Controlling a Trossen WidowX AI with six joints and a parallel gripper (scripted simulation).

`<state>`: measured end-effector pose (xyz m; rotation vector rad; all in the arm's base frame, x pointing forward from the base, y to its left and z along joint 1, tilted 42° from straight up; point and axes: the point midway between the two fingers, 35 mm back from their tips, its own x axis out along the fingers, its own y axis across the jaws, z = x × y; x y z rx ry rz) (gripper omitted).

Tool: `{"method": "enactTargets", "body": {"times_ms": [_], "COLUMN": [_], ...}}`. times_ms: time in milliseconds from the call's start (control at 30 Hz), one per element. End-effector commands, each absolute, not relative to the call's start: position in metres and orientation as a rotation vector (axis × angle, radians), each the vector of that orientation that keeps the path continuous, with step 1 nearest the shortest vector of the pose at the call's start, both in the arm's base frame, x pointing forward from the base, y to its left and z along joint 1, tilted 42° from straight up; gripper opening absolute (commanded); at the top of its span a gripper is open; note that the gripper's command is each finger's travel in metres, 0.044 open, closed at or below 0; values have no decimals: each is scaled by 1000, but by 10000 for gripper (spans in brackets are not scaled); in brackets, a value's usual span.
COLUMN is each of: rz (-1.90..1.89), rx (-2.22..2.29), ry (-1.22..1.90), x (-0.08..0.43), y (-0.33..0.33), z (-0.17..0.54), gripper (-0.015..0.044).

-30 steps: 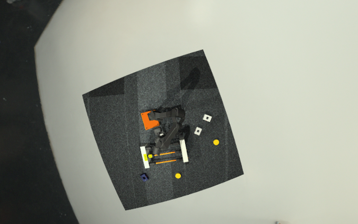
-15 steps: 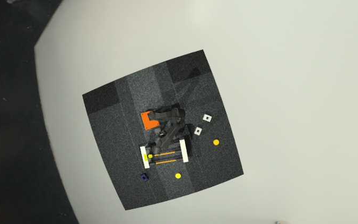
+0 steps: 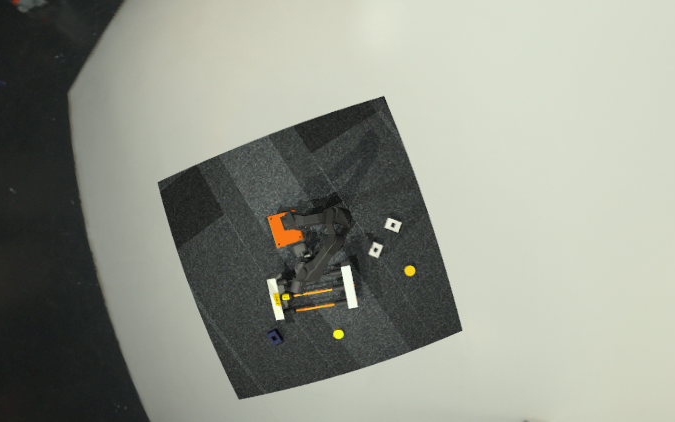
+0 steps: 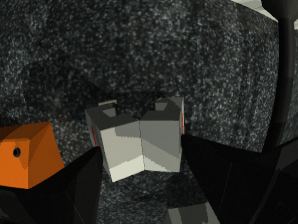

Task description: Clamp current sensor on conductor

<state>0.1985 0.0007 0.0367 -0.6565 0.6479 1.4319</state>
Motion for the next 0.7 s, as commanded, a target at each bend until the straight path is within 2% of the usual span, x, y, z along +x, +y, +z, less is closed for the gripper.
{"method": "enactTargets", "body": {"times_ms": [0, 33, 667], "rz": [1420, 1420, 1425], "rx": [-672, -673, -661], "ry": [647, 648, 648], "x": [204, 204, 200], "y": [-11, -15, -69], "z": [46, 50, 114], "gripper": [16, 0, 0]}}
